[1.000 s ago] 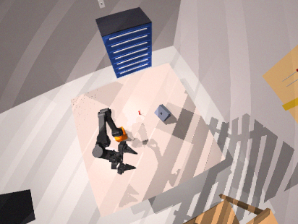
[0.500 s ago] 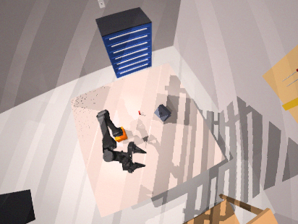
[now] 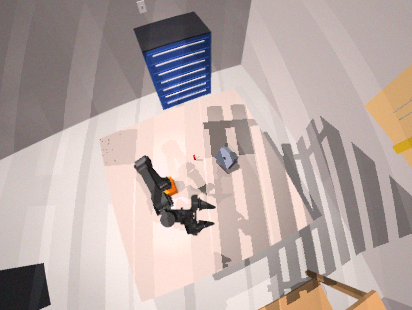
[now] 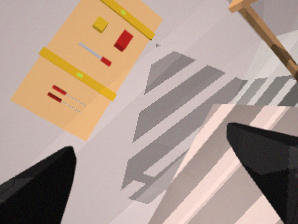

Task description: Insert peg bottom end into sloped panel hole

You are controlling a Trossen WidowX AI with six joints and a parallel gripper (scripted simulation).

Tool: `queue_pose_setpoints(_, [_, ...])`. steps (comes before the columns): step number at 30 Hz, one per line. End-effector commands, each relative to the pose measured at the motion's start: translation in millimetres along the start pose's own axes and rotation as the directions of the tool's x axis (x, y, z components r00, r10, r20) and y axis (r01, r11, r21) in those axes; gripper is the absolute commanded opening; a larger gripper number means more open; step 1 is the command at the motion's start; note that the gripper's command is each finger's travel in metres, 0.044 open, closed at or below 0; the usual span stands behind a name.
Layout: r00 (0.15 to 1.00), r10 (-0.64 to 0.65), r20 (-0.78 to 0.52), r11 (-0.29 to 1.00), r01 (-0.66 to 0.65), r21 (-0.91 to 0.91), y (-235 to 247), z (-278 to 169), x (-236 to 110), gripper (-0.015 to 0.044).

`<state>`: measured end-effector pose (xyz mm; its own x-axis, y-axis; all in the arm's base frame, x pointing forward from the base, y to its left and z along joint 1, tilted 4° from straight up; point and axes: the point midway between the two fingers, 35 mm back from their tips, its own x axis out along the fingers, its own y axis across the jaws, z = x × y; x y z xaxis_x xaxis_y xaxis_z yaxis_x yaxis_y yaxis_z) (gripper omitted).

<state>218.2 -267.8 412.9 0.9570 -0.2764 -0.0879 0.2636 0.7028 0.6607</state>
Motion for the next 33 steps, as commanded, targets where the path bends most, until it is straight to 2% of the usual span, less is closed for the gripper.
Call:
queue_pose_setpoints(1, [0.999,-0.001,-0.044,1.0,0.002,0.026,-3.4,-14.8,14.8,0.044])
queue_pose_setpoints(33, [0.93,0.025,-0.366,0.989,0.03,0.142,13.7,-135.5,94.5,0.044])
